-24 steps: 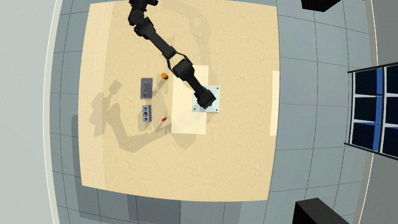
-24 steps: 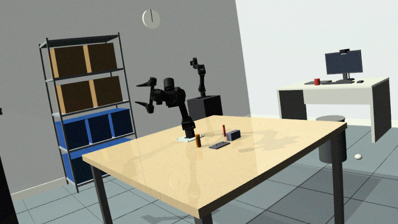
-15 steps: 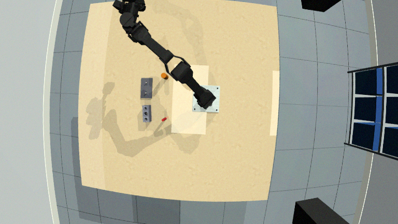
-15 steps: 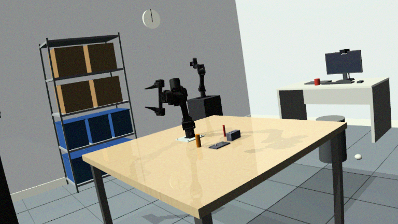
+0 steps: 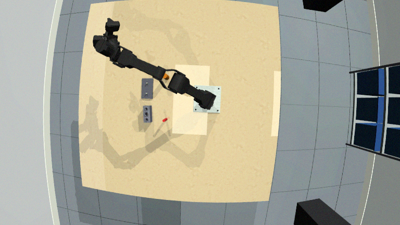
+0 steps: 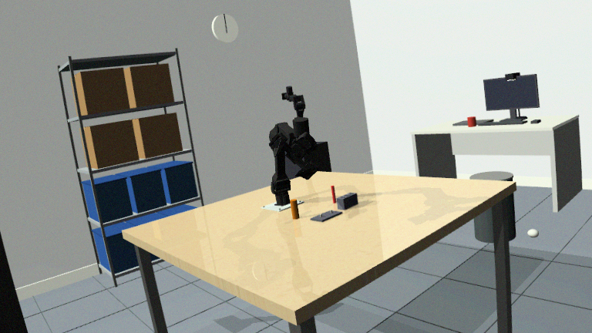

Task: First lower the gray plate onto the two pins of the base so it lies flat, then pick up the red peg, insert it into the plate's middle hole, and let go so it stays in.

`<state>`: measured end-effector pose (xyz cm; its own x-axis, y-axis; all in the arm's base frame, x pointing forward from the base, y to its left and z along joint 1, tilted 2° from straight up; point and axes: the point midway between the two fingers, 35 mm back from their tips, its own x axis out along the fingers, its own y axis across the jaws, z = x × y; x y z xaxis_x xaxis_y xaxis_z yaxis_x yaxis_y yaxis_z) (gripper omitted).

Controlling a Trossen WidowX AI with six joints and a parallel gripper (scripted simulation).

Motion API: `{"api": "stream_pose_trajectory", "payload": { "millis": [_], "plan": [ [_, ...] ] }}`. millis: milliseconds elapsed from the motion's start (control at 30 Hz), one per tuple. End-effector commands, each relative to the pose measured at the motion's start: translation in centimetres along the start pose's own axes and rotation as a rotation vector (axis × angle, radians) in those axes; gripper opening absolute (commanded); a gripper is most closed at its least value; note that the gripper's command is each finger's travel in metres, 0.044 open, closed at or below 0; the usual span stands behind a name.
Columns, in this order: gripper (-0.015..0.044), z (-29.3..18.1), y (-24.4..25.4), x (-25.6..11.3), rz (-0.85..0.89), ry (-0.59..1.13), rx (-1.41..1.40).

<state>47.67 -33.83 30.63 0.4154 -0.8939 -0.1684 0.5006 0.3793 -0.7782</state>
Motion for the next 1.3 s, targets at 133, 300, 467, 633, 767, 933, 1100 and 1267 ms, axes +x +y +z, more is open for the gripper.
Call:
{"api": "stream_pose_trajectory", "payload": {
  "millis": [133,300,467,633,767,933,1100,1267],
  "plan": [
    [0.0440,2.4,10.0,-8.5,0.426,0.089,0.429],
    [0.0440,2.0,14.4,-14.0,0.601,0.267,0.622],
    [0.0440,0.6,17.7,-20.0,0.708,0.513,0.787],
    [0.0440,-1.6,19.7,-26.3,0.723,0.808,0.922],
    [0.0440,-3.7,20.3,-31.3,0.655,1.054,1.005],
    [0.0440,-6.6,19.7,-37.4,0.468,1.337,1.080],
    [0.0440,-7.8,19.2,-39.7,0.367,1.431,1.102],
    [0.0440,-7.8,19.2,-39.9,0.367,1.432,1.102]
  ]
}}
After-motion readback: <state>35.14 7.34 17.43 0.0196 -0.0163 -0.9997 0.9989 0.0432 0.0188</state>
